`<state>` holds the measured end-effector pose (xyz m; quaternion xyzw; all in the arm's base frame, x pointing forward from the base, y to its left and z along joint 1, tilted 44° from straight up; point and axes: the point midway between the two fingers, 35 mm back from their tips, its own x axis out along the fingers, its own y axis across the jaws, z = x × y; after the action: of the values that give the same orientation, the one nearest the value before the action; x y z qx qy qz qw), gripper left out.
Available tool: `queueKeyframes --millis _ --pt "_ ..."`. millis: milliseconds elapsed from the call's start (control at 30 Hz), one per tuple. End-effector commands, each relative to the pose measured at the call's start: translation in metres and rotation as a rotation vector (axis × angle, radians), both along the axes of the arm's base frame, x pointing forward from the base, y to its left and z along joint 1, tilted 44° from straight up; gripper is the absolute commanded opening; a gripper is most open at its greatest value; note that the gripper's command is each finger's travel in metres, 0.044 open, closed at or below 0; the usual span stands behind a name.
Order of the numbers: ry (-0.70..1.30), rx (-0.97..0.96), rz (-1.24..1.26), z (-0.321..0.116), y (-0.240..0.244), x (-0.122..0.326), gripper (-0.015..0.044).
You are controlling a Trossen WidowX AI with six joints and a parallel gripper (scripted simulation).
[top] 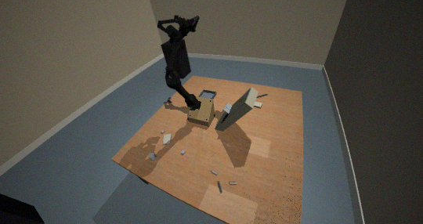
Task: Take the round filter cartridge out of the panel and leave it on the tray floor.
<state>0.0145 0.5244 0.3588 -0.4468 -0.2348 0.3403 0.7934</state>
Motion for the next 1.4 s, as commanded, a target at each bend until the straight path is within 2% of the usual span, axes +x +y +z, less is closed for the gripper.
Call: queueKeyframes --millis 0,333,600,767,967,1367 --pt "0.053 -0.055 -0.132 -0.027 -0.024 0.062 0.011" --pt "0.194 -0.177 -0.488 -0.103 -0.123 0.194 0.011" --pt "0.31 -0.244 -0.797 -0.161 -0.236 0.258 0.011" --pt "0.38 -0.274 -0.998 -0.194 -0.316 0.275 0.011" --pt "0.451 -0.299 -1.214 -0.226 -0.4 0.272 0.011" --pt "0.453 -0.299 -1.22 -0.227 -0.402 0.272 0.011"
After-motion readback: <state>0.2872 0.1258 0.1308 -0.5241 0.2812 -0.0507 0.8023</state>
